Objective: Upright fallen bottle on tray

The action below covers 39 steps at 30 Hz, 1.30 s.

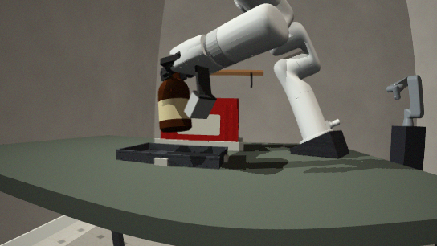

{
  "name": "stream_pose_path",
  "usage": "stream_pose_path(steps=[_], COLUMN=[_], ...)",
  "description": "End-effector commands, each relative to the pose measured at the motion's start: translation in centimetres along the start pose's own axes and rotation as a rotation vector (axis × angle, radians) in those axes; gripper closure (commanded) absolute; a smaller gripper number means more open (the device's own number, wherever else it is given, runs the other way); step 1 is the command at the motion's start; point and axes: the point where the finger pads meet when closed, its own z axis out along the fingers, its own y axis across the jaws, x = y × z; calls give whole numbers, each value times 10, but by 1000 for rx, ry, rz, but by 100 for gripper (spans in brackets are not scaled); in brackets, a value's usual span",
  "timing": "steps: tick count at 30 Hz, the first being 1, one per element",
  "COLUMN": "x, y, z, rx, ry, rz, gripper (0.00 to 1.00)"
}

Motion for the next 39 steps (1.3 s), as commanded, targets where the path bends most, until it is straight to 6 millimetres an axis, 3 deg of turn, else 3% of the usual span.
stream_pose_path(steps=[1,39], x=[-1,0], y=[1,1], z=[0,-1], rx=[0,0], ry=[-2,-171], rz=[3,4], gripper=[100,100])
